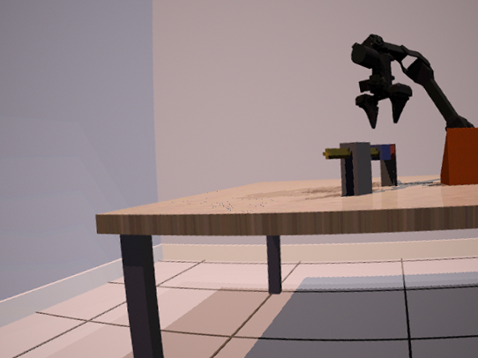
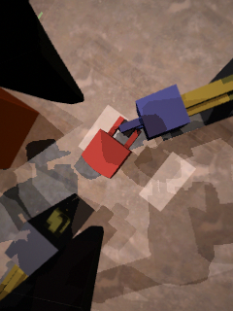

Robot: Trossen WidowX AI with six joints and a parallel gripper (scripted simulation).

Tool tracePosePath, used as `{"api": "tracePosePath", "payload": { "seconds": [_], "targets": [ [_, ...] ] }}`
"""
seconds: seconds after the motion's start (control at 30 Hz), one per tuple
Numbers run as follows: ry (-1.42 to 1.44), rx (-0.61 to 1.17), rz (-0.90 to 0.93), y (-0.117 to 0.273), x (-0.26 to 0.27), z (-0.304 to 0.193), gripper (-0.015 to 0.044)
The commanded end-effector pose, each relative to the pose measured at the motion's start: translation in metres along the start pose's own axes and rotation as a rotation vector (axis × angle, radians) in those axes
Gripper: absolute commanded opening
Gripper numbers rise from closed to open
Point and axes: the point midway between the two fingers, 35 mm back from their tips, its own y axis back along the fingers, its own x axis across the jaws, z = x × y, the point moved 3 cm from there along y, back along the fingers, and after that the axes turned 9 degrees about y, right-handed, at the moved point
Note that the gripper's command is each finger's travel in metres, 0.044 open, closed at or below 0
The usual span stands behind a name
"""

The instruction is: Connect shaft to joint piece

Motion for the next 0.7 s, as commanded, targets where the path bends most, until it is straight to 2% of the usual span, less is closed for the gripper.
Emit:
{"api": "tracePosePath", "payload": {
  "seconds": [0.0,0.33,0.67],
  "targets": [
    [-0.142,0.014,-0.027,0.014,0.005,0.003,0.044],
    [-0.461,0.015,-0.083,0.048,0.014,0.003,0.044],
    [-0.461,0.008,-0.073,0.049,0.012,0.002,0.044]
  ]
}}
